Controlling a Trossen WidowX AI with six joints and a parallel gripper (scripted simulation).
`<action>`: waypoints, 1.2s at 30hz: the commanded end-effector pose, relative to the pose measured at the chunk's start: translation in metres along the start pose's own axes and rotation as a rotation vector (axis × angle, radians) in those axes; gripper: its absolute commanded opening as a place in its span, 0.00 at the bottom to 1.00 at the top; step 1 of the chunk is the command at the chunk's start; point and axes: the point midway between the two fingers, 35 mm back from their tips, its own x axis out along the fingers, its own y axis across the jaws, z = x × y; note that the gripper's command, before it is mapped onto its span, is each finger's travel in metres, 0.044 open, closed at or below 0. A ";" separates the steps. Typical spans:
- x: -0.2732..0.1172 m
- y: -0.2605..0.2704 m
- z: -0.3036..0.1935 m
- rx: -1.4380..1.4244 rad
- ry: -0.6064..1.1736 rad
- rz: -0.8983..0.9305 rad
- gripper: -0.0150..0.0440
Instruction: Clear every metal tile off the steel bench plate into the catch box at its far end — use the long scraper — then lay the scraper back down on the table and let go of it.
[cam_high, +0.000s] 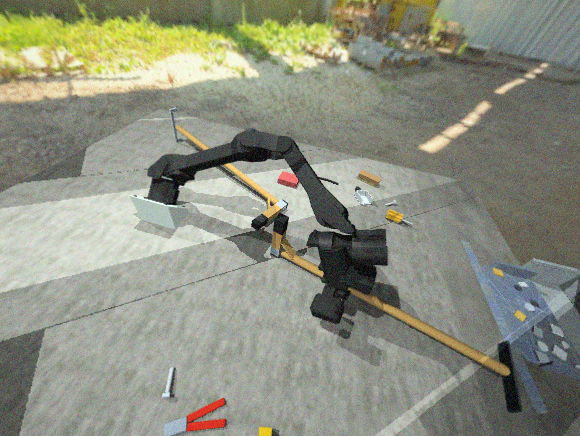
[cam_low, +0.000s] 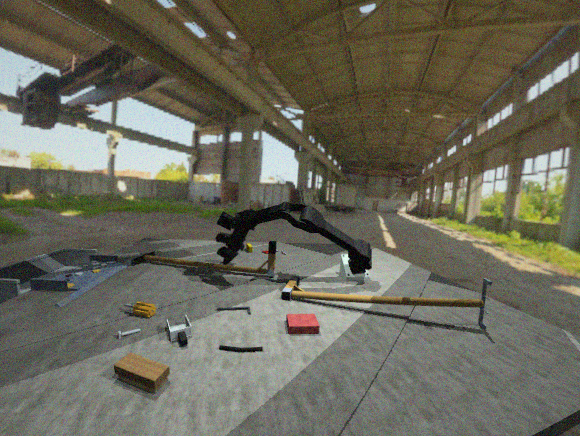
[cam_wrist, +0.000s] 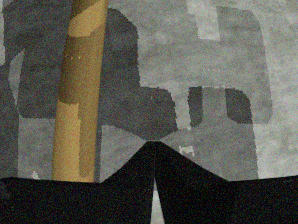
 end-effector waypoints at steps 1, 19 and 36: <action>0.001 0.006 0.000 0.001 0.000 -0.004 0.25; 0.001 0.024 0.001 0.002 0.001 -0.003 0.25; 0.002 0.040 0.001 0.002 0.001 -0.002 0.25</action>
